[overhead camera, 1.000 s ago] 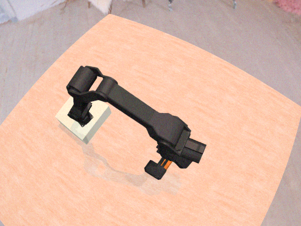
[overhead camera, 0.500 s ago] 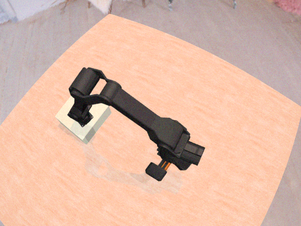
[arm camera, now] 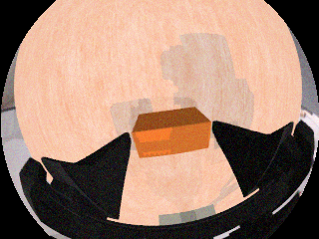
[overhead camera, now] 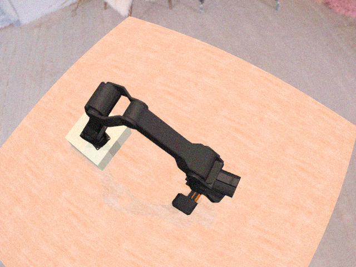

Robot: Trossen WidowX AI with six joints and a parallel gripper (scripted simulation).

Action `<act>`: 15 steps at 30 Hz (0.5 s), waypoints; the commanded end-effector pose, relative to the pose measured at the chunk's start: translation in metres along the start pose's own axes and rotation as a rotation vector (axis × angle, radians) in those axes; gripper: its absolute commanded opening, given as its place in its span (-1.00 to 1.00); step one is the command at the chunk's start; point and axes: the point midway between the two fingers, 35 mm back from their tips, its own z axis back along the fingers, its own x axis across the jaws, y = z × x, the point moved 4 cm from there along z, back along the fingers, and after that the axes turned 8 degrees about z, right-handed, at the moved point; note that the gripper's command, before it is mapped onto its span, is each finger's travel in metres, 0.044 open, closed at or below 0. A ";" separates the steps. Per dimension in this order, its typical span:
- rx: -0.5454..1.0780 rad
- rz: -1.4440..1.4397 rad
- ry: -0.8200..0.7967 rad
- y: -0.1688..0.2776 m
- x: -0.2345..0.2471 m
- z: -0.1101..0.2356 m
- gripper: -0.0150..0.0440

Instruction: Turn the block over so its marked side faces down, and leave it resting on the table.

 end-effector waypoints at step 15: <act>0.000 0.003 -0.005 0.000 0.000 -0.001 0.24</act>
